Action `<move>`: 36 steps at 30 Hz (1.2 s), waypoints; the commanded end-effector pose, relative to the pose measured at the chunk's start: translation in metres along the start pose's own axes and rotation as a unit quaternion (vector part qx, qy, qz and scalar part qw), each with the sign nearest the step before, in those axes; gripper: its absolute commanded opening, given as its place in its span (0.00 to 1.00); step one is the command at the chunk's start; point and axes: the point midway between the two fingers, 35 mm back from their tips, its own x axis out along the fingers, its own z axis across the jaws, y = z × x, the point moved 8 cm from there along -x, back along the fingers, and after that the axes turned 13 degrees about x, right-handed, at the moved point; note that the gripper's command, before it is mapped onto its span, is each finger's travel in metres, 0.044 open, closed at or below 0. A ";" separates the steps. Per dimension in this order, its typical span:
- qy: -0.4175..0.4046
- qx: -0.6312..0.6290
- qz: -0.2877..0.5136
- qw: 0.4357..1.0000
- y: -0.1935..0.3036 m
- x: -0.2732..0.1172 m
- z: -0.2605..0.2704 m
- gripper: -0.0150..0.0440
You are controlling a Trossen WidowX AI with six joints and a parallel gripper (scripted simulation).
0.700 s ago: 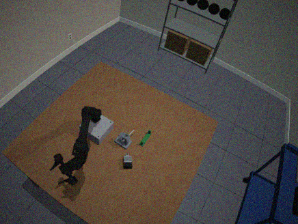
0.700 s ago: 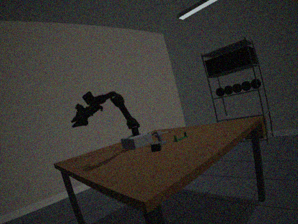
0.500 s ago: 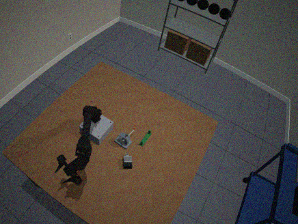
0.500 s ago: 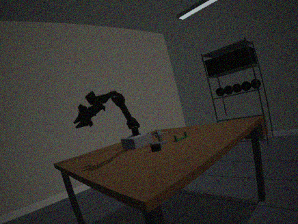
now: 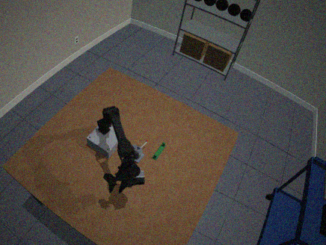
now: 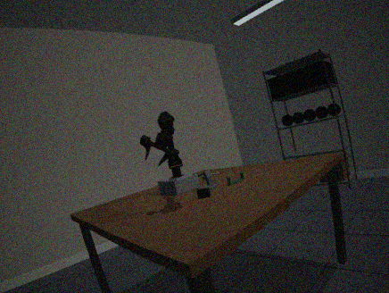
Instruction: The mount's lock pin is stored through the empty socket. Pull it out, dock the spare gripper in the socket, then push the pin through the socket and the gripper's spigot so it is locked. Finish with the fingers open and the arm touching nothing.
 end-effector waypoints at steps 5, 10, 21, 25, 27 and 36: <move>-0.143 -0.250 -0.010 0.958 0.038 -0.078 0.085 0.76; -0.218 -0.392 -0.023 0.893 0.074 -0.125 0.124 0.76; -0.347 -0.658 -0.060 0.666 0.175 -0.217 0.166 0.76; -0.380 -0.732 -0.073 0.560 0.215 -0.244 0.167 0.76; -0.393 -0.759 -0.078 0.513 0.232 -0.255 0.165 0.76; -0.396 -0.768 -0.080 0.497 0.237 -0.258 0.164 0.76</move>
